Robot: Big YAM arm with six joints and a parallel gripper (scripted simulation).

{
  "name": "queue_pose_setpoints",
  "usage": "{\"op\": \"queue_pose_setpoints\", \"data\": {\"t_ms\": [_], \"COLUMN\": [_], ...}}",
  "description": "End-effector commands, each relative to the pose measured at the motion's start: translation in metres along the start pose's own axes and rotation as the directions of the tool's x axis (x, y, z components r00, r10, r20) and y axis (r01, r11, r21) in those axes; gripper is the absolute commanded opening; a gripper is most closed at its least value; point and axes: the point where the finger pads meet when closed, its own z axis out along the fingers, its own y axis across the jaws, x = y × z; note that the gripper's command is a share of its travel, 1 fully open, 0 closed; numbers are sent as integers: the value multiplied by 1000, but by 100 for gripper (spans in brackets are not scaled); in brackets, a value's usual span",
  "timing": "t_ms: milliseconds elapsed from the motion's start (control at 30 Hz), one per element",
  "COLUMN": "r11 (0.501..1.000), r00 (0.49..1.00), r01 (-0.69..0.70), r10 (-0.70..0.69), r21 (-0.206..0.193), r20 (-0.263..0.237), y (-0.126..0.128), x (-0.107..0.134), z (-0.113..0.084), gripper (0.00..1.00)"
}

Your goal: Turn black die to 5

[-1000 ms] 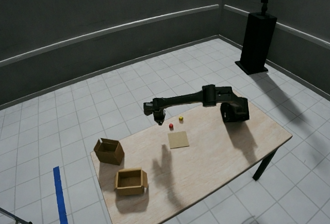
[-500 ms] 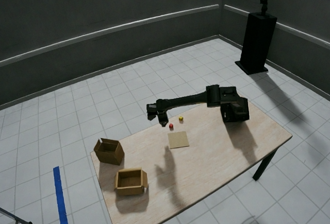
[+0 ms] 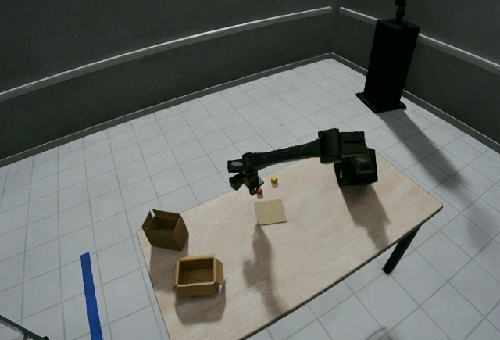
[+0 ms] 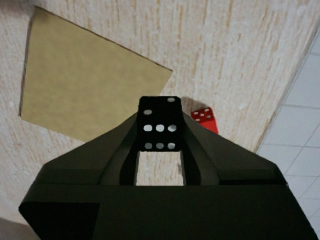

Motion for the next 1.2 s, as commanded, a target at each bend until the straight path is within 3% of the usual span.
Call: {"op": "queue_pose_setpoints", "data": {"t_ms": [0,133,367,500,567,933,1067,1167], "r11": [990,960,893,841,841,636,540,529], "r00": [990,960,893,841,841,636,540,529], "r01": [138,279,449,540,540,771,841,848], "r10": [-139,-280,-449,-541,-541,-771,-842,-849], "r21": [26,22,35,31,31,42,32,32], "r20": [37,26,26,20,20,11,7,7], "y": [3,18,23,33,33,47,60,61], "x": [-13,-11,-1,2,2,16,19,20], "z": [-15,-9,-13,-9,-9,-10,-4,-4], "gripper": [20,20,20,20,20,20,20,20]}}
